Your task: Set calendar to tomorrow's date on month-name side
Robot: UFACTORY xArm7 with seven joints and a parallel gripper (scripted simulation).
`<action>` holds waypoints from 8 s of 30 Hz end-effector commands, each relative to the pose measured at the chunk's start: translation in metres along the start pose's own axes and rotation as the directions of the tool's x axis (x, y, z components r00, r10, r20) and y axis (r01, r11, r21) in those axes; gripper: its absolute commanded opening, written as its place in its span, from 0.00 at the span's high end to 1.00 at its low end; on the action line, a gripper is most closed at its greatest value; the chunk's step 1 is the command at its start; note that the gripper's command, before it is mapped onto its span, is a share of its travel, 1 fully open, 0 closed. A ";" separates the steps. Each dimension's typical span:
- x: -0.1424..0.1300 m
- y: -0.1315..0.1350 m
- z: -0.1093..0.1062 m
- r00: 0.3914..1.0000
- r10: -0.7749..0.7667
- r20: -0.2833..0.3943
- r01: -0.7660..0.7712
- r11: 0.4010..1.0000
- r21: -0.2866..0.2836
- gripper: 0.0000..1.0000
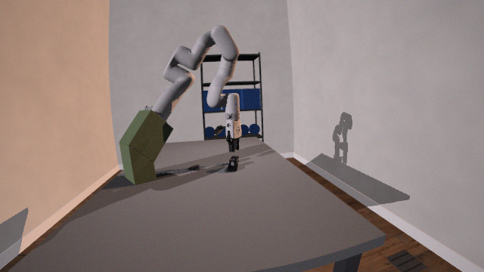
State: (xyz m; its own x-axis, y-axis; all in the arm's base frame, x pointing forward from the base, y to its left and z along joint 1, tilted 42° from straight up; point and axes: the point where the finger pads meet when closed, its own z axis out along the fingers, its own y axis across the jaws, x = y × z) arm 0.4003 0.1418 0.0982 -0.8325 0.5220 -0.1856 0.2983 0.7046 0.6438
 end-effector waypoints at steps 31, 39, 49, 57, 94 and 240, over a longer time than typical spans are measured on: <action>-0.001 0.000 0.025 1.000 0.001 0.004 -0.001 1.000 -0.004 0.51; -0.001 0.000 0.025 1.000 0.001 0.004 -0.001 1.000 -0.004 0.51; -0.001 0.000 0.025 1.000 0.001 0.004 -0.001 1.000 -0.004 0.51; -0.001 0.000 0.025 1.000 0.001 0.004 -0.001 1.000 -0.004 0.51; -0.001 0.000 0.053 1.000 0.001 0.004 -0.001 1.000 -0.004 0.51; -0.036 -0.083 -0.053 0.677 0.736 0.006 -0.736 0.677 0.008 0.71</action>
State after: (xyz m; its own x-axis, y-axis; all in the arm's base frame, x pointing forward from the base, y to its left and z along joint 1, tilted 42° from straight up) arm 0.3799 0.0434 0.0924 -0.3791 0.8694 0.3168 0.8019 0.1378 0.5813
